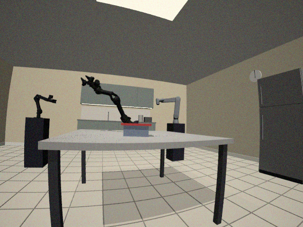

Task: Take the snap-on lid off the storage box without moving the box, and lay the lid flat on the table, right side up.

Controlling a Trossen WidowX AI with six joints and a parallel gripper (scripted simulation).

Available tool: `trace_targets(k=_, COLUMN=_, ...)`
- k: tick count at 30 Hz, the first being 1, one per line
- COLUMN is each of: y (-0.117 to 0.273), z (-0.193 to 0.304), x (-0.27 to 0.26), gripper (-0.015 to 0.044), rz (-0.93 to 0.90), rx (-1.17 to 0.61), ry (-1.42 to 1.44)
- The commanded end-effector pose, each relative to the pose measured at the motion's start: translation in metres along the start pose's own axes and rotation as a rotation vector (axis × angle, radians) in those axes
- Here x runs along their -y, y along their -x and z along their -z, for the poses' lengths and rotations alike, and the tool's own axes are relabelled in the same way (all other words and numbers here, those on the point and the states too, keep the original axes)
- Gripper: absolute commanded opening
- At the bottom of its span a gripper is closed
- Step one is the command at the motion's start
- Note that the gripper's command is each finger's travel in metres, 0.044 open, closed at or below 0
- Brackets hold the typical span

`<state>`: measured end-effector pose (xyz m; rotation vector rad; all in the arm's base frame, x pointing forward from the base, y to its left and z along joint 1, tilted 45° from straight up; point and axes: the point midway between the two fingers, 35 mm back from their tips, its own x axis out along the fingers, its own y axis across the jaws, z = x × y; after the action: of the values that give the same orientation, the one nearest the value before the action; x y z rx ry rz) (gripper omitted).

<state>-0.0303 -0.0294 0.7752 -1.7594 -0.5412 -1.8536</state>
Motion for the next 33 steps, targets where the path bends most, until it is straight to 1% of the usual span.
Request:
trace_targets(k=1, y=0.0, z=0.001, x=0.0, gripper=0.0374, rz=0.0, rx=-0.002, ry=-0.007)
trace_targets(k=3, y=0.001, z=0.005, x=-0.002, gripper=0.0321, rz=-0.001, rx=-0.019, ry=-0.065)
trace_targets(k=6, y=0.005, z=0.026, x=-0.003, gripper=0.0242, rz=0.027, rx=-0.074, ry=-0.22)
trace_targets(k=7, y=0.007, z=0.035, x=-0.003, gripper=0.0235, rz=0.039, rx=-0.095, ry=-0.273)
trace_targets(k=10, y=0.012, z=0.06, x=-0.009, gripper=0.0235, rz=0.073, rx=-0.161, ry=-0.428)
trace_targets(k=13, y=0.016, z=0.072, x=-0.016, gripper=0.0235, rz=0.083, rx=-0.195, ry=-0.516)
trace_targets(k=20, y=0.038, z=0.121, x=-0.064, gripper=0.0235, rz=0.117, rx=-0.375, ry=-0.912)
trace_targets(k=22, y=0.041, z=0.125, x=-0.07, gripper=0.0235, rz=0.123, rx=-0.396, ry=-0.947)
trace_targets(k=30, y=0.082, z=0.159, x=-0.155, gripper=0.0235, rz=0.17, rx=-0.663, ry=-1.332)
trace_targets(k=33, y=0.092, z=0.16, x=-0.174, gripper=0.0235, rz=0.173, rx=-0.719, ry=-1.392)
